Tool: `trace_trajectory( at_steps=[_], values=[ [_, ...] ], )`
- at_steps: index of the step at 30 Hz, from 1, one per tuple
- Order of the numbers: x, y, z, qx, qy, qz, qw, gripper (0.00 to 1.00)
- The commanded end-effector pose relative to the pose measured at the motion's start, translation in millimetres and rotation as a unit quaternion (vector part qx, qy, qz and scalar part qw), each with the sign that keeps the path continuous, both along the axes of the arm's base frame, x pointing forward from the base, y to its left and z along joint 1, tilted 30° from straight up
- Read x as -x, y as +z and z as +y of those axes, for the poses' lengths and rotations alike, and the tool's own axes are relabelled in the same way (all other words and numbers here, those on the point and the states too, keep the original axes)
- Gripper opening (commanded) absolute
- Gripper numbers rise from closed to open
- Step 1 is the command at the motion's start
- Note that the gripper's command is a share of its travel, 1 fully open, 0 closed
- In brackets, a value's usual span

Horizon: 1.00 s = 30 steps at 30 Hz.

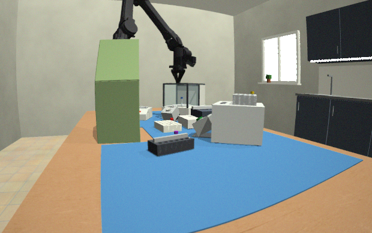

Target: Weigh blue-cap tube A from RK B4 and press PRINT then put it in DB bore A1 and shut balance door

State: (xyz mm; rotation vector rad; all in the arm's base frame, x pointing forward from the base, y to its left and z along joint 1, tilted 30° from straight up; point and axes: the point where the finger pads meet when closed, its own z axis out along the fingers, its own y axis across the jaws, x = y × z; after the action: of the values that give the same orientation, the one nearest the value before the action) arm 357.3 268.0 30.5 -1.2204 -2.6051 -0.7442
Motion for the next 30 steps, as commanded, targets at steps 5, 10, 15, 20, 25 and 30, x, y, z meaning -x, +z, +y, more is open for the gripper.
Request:
trace_trajectory(
  at_steps=[5,10,15,20,25,30],
  values=[
    [-13.4,6.1,13.5,0.000,0.001,-0.001,1.000,0.06],
    [-15.7,7.2,15.1,0.000,0.001,-0.001,1.000,0.06],
    [-19.5,9.2,18.1,0.000,0.001,-0.001,1.000,0.06],
    [-23.4,11.1,20.7,0.000,0.001,-0.001,1.000,0.06],
    [-27.3,13.0,23.5,0.000,0.001,-0.001,1.000,0.06],
    [-29.8,14.2,24.9,0.000,0.001,-0.002,1.000,0.06]
  ],
)
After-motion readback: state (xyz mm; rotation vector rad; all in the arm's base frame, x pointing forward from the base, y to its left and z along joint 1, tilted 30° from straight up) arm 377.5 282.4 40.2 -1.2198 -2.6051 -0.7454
